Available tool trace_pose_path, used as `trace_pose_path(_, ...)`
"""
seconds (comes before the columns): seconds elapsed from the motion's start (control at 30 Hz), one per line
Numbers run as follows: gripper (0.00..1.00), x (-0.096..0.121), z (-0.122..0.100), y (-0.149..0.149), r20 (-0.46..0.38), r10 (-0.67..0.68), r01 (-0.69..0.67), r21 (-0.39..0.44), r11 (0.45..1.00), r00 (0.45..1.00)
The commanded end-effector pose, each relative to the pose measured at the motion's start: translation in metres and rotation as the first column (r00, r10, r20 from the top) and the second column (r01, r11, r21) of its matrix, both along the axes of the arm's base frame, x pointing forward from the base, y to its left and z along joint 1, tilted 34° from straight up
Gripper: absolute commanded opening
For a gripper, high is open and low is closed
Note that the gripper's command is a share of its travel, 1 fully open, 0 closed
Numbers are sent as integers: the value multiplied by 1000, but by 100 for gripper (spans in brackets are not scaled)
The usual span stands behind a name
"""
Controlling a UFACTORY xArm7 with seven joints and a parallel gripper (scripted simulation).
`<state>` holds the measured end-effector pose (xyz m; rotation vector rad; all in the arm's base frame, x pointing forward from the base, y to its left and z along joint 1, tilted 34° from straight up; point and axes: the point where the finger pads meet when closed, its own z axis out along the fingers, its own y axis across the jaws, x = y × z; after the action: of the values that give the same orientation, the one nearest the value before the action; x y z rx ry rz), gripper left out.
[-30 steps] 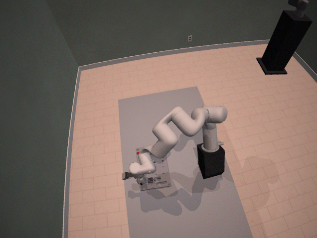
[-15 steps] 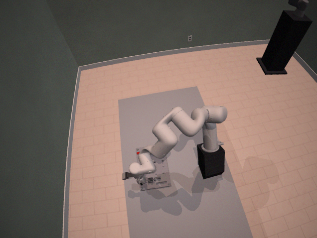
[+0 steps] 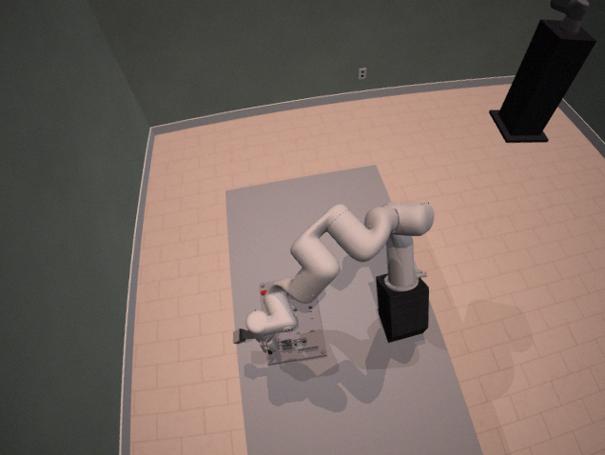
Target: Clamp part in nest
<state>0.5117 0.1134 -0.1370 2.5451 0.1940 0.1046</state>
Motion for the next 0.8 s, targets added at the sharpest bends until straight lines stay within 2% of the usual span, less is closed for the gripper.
trace_pose_path(0.0,0,1,0,2,3,2,-2,3,1000,1000)
trace_pose_path(0.77,0,2,-1,0,3,2,-2,3,1000,1000)
